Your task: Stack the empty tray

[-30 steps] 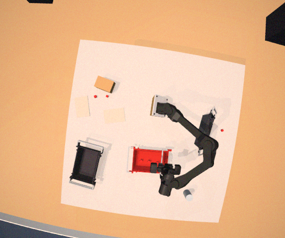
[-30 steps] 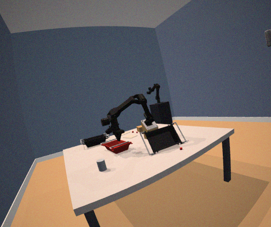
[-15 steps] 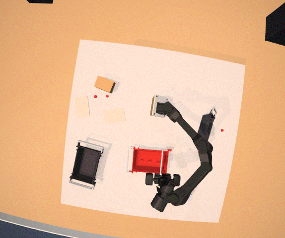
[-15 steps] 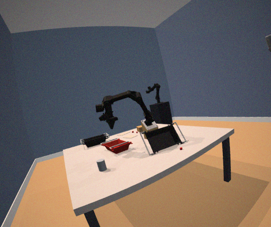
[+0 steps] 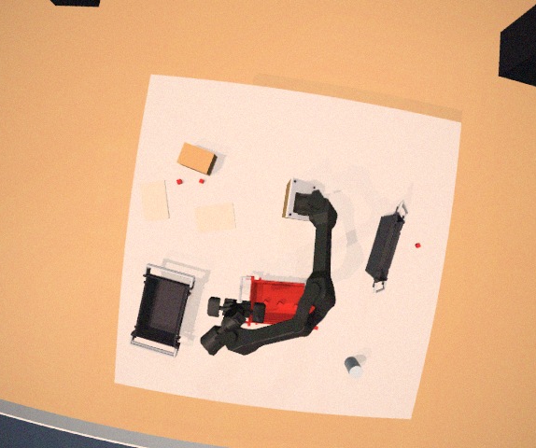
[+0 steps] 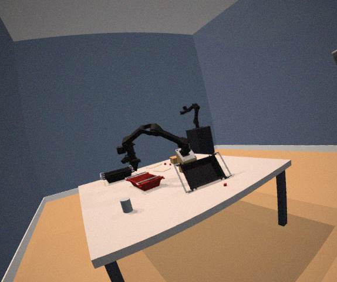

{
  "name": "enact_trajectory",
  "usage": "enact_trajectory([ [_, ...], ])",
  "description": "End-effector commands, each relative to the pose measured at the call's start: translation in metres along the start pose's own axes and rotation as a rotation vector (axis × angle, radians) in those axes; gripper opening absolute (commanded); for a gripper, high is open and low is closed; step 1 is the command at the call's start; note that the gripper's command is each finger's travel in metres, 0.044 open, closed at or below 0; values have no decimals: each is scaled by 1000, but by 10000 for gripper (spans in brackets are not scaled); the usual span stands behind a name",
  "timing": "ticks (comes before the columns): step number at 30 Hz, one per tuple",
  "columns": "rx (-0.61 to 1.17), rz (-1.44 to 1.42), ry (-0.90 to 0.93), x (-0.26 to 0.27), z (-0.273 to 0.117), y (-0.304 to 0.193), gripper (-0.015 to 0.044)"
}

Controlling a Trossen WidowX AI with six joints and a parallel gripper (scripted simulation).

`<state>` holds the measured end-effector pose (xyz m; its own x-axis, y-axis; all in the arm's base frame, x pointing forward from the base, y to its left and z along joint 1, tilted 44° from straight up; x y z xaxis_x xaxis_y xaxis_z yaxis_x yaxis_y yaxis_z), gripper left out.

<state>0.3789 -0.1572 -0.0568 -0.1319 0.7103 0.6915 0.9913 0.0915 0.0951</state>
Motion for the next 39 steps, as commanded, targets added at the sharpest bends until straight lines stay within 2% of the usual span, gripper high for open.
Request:
enact_trajectory([
  [1, -13, -33, -16, 0, -2, 5, 88],
  [7, -13, -33, -16, -1, 3, 6, 88],
  [18, -13, -33, -13, -1, 58, 6, 88],
  [31, -13, -32, -13, 22, 28, 7, 88],
  [39, -13, -32, -12, 48, 25, 8, 88],
])
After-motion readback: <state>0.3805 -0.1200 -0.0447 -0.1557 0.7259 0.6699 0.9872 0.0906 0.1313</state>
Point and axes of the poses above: the point midway between the two fingers, 35 mm back from their tips, its own z axis out along the fingers, its own x axis across the jaws, y = z × x, the point moved 8 cm from there along -z, back along the fingers, and after that the axes turned 5 degrees about -z, right-handed, at the moved point
